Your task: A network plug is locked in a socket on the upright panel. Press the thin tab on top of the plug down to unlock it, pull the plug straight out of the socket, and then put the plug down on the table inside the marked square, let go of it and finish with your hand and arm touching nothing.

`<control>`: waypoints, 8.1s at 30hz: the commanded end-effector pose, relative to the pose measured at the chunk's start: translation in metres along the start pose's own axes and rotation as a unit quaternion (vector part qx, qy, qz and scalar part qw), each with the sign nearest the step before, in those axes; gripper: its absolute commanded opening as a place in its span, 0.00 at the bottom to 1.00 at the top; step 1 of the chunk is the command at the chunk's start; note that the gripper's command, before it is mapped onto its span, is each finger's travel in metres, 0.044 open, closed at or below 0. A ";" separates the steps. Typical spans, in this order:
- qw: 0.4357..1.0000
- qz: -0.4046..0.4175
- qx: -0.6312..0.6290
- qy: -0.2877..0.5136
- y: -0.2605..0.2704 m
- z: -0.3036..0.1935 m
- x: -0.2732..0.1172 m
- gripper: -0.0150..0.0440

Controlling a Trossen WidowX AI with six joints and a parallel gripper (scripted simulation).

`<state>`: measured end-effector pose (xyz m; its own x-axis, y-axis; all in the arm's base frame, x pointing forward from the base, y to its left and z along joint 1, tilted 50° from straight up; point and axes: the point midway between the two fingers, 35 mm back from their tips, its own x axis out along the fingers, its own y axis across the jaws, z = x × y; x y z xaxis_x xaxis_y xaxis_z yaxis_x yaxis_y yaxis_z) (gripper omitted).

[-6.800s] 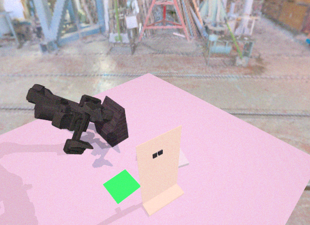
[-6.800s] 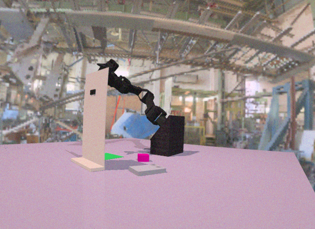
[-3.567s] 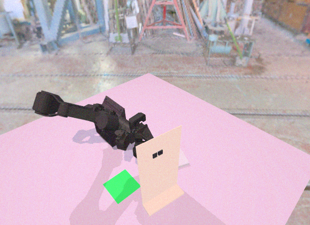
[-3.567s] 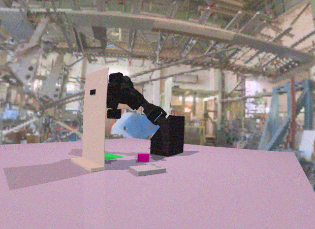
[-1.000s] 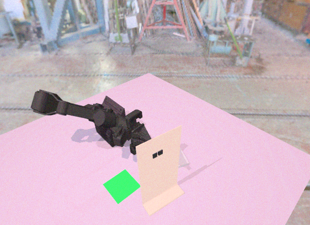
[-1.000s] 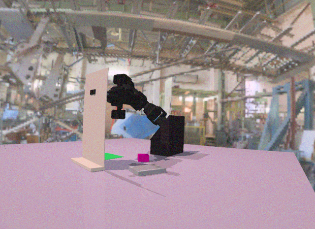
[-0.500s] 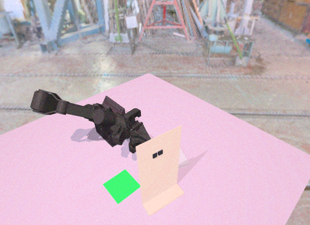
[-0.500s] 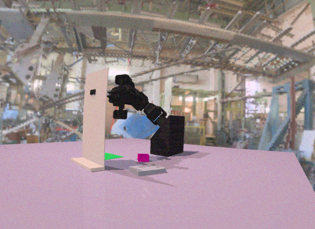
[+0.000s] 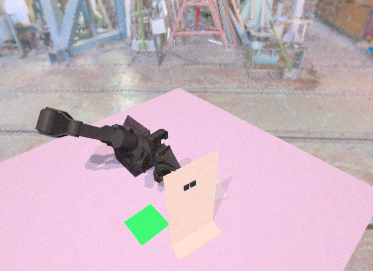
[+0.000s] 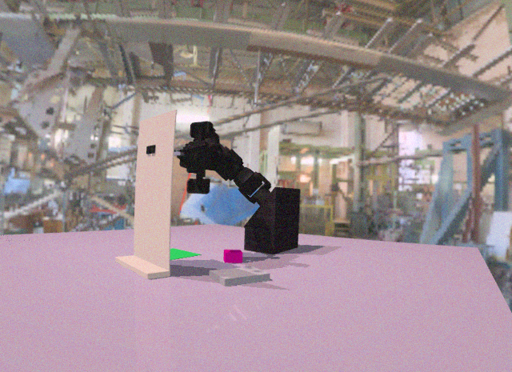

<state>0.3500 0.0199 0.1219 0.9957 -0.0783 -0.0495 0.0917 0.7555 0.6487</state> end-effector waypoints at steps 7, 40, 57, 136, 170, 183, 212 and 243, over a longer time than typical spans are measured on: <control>1.000 -0.001 0.000 0.000 -0.001 -0.002 -0.007 0.25; 1.000 -0.001 0.001 0.002 0.038 -0.010 -0.024 0.25; 0.999 -0.051 0.014 -0.015 0.038 -0.003 -0.028 0.25; 0.854 -0.447 0.123 -0.238 -0.190 0.087 -0.066 0.25; 0.854 -0.445 0.120 -0.239 -0.219 0.089 -0.069 0.25; 0.854 -0.444 0.122 -0.241 -0.218 0.089 -0.069 0.39; 0.854 -0.445 0.122 -0.239 -0.201 0.083 -0.077 0.52; 0.852 -0.450 0.129 -0.235 -0.174 0.077 -0.075 0.52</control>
<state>0.2569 -0.1581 0.0672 0.4016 -0.8469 -0.3484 0.7553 0.0912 0.6489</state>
